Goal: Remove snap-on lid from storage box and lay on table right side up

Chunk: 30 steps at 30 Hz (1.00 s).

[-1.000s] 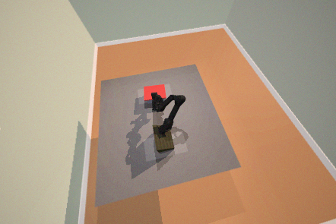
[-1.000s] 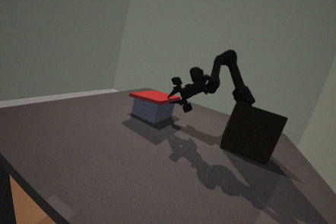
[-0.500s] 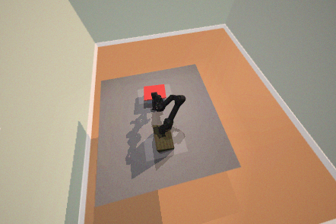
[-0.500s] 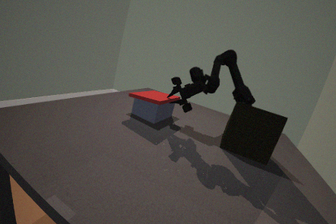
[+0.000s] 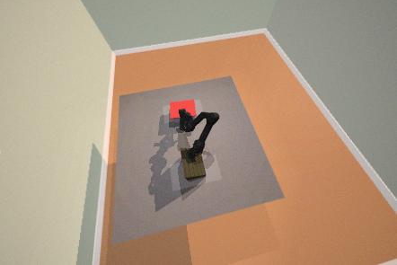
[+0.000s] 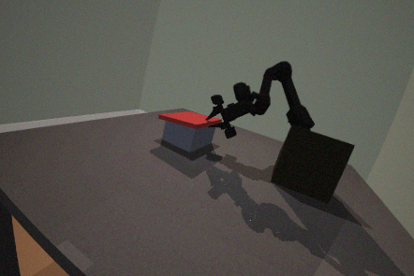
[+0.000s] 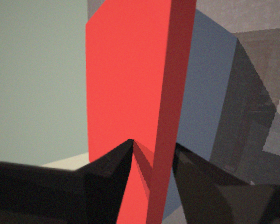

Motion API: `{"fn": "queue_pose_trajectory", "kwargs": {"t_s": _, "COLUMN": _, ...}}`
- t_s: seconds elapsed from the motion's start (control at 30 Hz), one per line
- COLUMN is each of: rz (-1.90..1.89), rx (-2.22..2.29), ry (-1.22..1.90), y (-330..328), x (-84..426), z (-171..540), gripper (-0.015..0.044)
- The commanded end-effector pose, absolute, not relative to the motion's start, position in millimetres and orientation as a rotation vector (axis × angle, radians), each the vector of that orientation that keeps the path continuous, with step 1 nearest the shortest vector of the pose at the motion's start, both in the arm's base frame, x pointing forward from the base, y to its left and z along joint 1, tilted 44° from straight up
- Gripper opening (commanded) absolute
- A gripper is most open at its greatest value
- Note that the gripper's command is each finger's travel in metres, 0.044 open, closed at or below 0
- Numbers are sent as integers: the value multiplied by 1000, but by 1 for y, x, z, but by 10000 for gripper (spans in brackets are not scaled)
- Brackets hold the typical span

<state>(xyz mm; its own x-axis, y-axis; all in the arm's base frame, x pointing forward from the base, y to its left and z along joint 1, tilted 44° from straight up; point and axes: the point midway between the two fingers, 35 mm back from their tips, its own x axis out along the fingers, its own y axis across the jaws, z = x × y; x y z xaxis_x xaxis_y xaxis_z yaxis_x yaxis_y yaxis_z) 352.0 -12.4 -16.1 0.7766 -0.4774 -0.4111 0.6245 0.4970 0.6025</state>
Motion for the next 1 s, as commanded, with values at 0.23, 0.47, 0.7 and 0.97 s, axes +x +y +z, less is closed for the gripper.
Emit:
{"fn": "queue_pose_trajectory", "kwargs": {"t_s": 0.23, "rz": -673, "rx": 808, "ry": 201, "y": -13, "x": 354, "z": -16, "gripper": 0}}
{"fn": "queue_pose_trajectory", "kwargs": {"t_s": 0.47, "rz": -673, "rx": 810, "ry": 199, "y": -11, "x": 353, "z": -15, "gripper": 0}}
{"fn": "queue_pose_trajectory", "kwargs": {"t_s": 0.7, "rz": -673, "rx": 810, "ry": 199, "y": -5, "x": 354, "z": -8, "gripper": 0}}
{"fn": "queue_pose_trajectory", "kwargs": {"t_s": 0.97, "rz": -672, "rx": 810, "ry": 199, "y": 2, "x": 356, "z": 0, "gripper": 0}}
